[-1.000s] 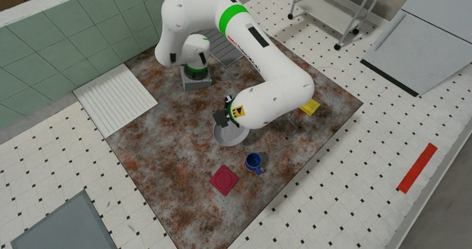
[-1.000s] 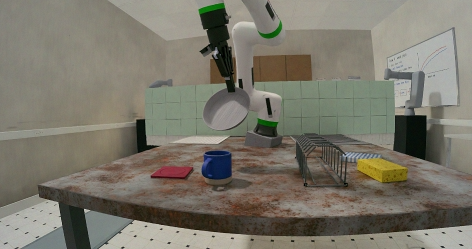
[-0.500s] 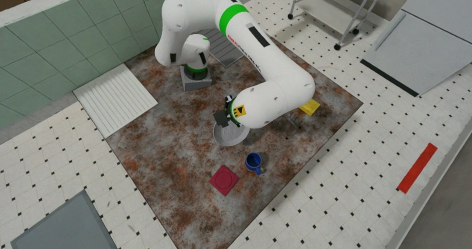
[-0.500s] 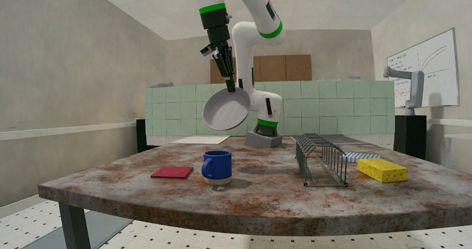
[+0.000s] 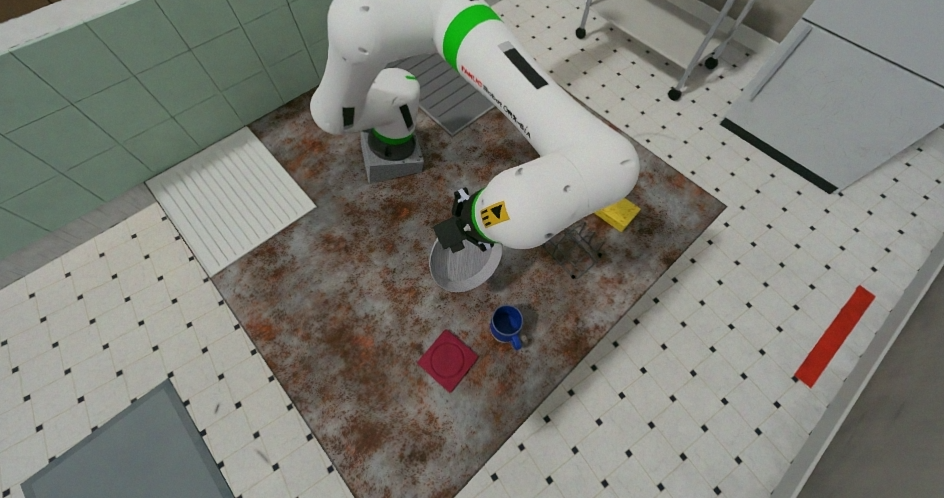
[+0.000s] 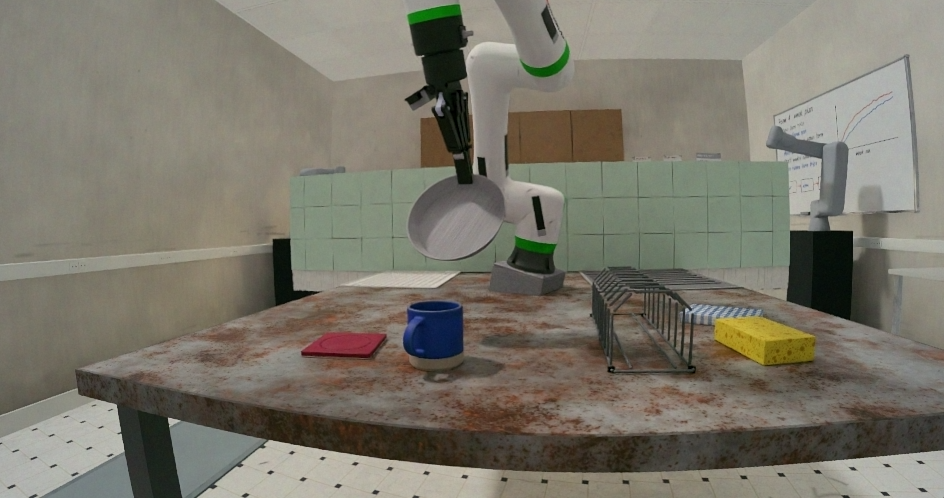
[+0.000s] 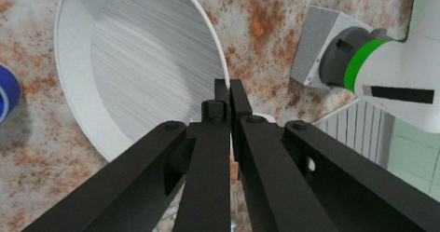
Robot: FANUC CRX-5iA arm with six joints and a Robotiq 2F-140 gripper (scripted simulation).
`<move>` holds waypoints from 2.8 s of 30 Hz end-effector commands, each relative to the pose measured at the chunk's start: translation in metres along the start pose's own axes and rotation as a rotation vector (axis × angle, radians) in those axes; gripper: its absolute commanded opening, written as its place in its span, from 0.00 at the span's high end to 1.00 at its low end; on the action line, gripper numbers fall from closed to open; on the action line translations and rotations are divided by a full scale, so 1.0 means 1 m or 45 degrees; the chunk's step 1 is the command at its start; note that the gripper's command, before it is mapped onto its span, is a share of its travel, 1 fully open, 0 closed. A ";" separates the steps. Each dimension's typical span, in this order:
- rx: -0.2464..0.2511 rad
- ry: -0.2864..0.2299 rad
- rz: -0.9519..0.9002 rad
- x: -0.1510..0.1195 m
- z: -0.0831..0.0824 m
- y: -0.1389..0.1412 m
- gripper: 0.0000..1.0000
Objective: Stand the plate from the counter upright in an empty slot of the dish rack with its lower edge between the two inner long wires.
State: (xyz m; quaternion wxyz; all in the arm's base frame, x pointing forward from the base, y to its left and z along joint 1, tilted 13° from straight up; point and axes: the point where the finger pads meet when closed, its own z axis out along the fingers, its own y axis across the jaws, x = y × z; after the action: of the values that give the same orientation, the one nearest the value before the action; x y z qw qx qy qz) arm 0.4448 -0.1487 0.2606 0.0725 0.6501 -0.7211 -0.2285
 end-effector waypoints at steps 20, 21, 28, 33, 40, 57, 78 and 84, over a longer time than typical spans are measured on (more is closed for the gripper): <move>0.016 0.283 -0.241 -0.027 -0.003 0.002 0.90; 0.017 0.303 -0.258 -0.029 -0.003 0.003 0.90; 0.022 0.413 -0.352 -0.040 -0.004 0.004 0.90; 0.028 0.536 -0.457 -0.052 -0.006 0.004 0.90; 0.037 0.730 -0.623 -0.070 -0.007 0.006 0.90; 0.060 1.223 -1.044 -0.118 -0.012 0.010 0.90; 0.093 1.937 -1.655 -0.187 -0.018 0.015 0.90; 0.103 2.139 -1.828 -0.207 -0.020 0.017 0.90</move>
State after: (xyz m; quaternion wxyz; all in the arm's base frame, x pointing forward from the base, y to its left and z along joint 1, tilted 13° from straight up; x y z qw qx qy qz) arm 0.4655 0.0371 0.3195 0.3609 0.8880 0.0321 0.2831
